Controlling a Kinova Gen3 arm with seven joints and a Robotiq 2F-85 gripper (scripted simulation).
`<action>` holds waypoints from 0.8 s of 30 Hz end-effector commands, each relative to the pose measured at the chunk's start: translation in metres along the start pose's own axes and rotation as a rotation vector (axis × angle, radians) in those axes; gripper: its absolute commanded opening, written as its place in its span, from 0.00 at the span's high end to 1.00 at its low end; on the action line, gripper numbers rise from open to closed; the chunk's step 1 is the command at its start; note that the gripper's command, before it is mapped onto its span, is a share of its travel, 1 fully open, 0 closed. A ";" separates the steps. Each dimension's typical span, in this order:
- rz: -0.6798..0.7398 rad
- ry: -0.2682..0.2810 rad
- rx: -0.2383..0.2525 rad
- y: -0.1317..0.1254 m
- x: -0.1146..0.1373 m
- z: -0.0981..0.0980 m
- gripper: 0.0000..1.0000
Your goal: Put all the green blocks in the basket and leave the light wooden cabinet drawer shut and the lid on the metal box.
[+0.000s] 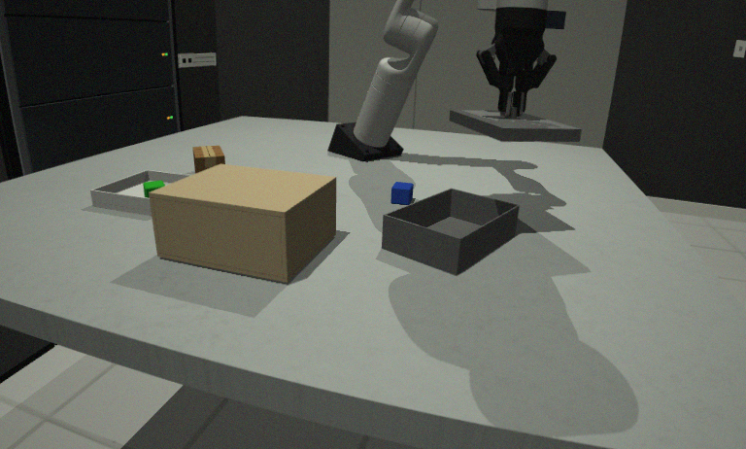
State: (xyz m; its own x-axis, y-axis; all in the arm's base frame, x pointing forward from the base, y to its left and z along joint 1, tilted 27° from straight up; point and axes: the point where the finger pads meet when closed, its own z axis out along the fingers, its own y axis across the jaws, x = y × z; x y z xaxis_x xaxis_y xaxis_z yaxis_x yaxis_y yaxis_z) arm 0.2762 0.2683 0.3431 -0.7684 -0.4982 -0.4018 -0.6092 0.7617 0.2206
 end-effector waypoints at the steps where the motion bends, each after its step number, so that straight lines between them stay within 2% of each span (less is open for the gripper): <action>1: 0.139 0.012 0.006 -0.018 -0.015 0.000 0.90; 12: 0.628 0.009 0.011 -0.079 -0.062 0.000 0.90; 14: 0.628 0.009 0.011 -0.079 -0.062 0.000 0.90; 19: 0.791 0.009 0.012 -0.100 -0.075 0.002 0.90; 24: 0.894 0.008 0.015 -0.115 -0.082 0.002 0.90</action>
State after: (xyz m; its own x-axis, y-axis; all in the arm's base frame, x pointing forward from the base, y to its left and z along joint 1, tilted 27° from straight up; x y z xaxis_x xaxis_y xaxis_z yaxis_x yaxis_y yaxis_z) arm 0.4013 0.2282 0.3521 -0.9642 0.2424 -0.1078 0.1713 0.8792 0.4447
